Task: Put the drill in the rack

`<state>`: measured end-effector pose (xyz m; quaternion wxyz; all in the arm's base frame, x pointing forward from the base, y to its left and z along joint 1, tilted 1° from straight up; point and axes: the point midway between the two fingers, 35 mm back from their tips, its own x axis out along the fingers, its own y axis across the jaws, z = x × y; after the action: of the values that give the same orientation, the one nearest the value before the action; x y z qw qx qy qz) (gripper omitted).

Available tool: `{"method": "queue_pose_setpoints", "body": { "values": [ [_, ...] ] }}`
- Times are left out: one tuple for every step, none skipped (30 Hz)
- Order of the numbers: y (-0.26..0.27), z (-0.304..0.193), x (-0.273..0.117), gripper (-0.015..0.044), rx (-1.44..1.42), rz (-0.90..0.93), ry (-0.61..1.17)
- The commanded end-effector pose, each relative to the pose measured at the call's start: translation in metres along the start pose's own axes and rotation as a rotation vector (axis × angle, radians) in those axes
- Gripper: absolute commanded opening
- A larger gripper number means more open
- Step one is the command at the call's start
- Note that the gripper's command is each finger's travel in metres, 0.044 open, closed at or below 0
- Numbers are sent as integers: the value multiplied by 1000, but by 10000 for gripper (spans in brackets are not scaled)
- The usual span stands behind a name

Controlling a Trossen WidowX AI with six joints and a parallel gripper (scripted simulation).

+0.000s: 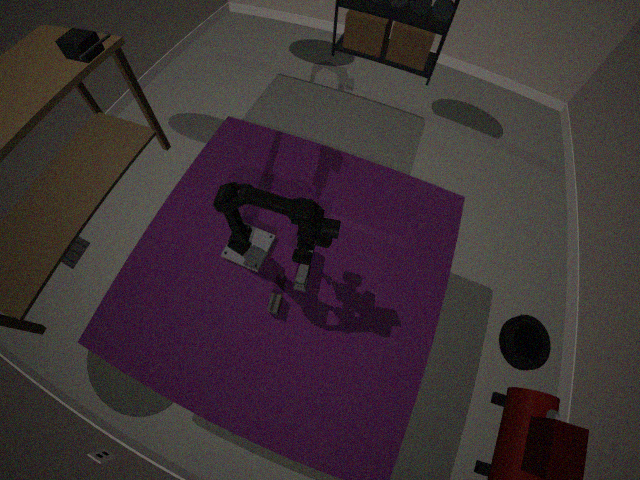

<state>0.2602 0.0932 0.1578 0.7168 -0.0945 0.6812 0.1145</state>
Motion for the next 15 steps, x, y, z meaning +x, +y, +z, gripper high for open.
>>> {"method": "queue_pose_setpoints", "body": {
  "values": [
    [-3,0,7,0,2,-13,11],
    [-4,0,8,0,2,-14,11],
    [-4,0,9,0,2,-15,12],
    [-4,0,10,0,2,-15,12],
    [-5,0,11,0,2,-15,12],
    [-6,0,12,0,2,-15,12],
    [-6,0,14,0,2,-15,12],
    [-7,0,15,0,2,-16,12],
    [-7,0,15,0,2,-16,12],
    [-7,0,15,0,2,-16,12],
    [-7,0,15,0,2,-16,12],
    [-7,0,15,0,2,-16,12],
    [-6,0,15,0,2,-15,12],
    [-6,0,16,0,2,-15,12],
    [-6,0,16,0,2,-15,12]
  ]
}}
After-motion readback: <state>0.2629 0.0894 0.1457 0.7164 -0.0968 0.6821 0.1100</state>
